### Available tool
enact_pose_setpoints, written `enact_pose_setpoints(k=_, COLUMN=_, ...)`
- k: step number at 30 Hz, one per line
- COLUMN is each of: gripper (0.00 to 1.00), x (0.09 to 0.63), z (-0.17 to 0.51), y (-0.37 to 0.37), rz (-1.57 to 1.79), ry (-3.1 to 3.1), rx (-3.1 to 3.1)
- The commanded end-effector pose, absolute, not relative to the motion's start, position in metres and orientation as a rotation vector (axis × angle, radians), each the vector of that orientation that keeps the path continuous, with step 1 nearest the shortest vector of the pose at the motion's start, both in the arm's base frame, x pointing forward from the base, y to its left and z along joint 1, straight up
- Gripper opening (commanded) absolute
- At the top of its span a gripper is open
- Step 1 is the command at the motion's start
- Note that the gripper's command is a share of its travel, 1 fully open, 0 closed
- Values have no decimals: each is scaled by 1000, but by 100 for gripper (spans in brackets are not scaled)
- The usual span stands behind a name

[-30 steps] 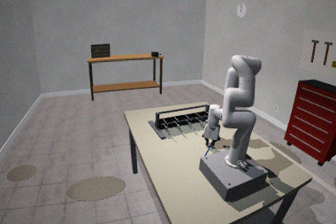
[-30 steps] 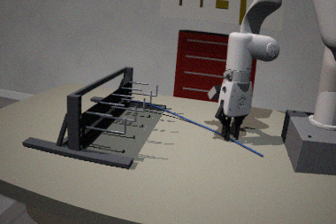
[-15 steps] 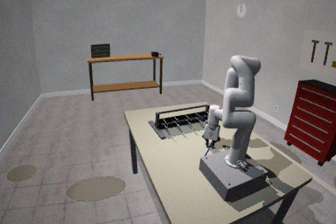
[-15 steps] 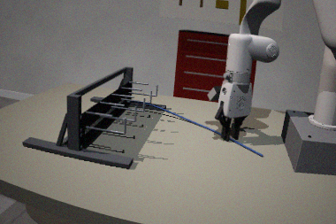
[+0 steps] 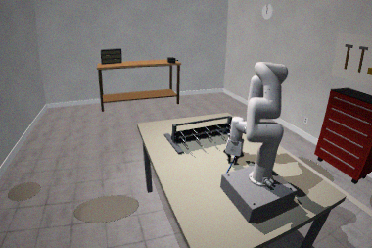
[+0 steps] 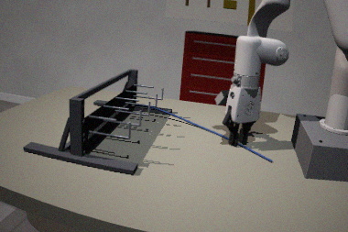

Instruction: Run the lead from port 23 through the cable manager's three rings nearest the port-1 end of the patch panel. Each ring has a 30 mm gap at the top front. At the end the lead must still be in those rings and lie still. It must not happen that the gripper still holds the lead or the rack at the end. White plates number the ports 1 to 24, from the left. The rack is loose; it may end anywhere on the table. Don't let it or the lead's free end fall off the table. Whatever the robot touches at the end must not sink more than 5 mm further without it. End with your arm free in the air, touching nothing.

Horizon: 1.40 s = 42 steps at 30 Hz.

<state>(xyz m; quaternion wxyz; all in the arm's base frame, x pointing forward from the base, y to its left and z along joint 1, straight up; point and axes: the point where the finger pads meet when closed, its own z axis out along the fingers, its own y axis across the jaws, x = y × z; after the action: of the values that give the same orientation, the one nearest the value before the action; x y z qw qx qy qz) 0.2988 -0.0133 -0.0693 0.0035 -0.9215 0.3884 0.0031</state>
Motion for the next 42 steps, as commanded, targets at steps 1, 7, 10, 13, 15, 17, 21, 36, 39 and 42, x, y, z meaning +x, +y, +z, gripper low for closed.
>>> enact_pose_setpoints(k=1, gripper=33, x=300, z=-69, y=-13, rz=5, ry=1217, rx=-2888)
enact_pose_setpoints(k=7, gripper=33, x=300, z=-70, y=-13, rz=5, ry=1217, rx=-2888)
enact_pose_setpoints(k=10, gripper=33, x=300, z=-70, y=-13, rz=5, ry=1217, rx=-2888)
enact_pose_setpoints(k=13, gripper=33, x=300, z=-70, y=-13, rz=5, ry=1217, rx=-2888)
enact_pose_setpoints(k=15, gripper=33, x=300, z=-70, y=-13, rz=5, ry=1217, rx=-2888)
enact_pose_setpoints(k=17, gripper=33, x=300, z=-70, y=-13, rz=5, ry=1217, rx=-2888)
enact_pose_setpoints(k=21, gripper=33, x=300, z=-70, y=-13, rz=5, ry=1217, rx=-2888)
enact_pose_setpoints(k=36, gripper=0, x=300, z=-70, y=-13, rz=5, ry=1217, rx=-2888)
enact_pose_setpoints(k=39, gripper=0, x=300, z=-70, y=-13, rz=5, ry=1217, rx=-2888)
enact_pose_setpoints(k=42, gripper=0, x=300, z=-70, y=-13, rz=5, ry=1217, rx=-2888)
